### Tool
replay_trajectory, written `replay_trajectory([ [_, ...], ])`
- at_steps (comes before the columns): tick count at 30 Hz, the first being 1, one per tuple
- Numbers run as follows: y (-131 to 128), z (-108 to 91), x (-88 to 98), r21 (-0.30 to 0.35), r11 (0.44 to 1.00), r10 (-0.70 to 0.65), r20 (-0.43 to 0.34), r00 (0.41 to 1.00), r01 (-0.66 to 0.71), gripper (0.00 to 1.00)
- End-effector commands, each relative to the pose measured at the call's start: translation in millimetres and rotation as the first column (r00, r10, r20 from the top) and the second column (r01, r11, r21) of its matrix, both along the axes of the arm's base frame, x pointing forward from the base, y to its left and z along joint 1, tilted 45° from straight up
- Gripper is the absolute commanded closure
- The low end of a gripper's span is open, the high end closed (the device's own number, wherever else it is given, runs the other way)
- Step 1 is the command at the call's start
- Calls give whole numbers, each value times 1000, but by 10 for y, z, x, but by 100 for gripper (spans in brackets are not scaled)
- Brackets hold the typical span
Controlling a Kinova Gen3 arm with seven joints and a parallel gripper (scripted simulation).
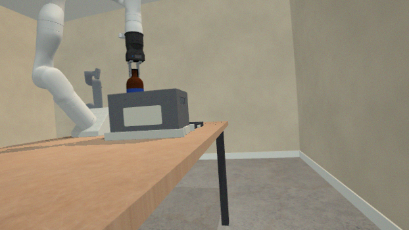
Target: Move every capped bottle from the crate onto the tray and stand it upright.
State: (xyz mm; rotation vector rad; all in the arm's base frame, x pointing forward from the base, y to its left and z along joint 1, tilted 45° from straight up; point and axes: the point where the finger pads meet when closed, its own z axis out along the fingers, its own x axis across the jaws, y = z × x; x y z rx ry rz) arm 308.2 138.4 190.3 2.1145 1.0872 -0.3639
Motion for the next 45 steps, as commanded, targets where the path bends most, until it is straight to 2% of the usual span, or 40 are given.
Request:
replay_trajectory([
  [1,41,42,-4,1,1000,1,1,1000,-1,100],
  [14,334,339,-19,4,1000,5,6,1000,-5,100],
  [17,292,296,-26,0,1000,1,2,1000,-1,100],
  [33,334,338,-22,4,1000,5,6,1000,-5,100],
  [45,538,172,197,3,1000,5,5,1000,-5,100],
])
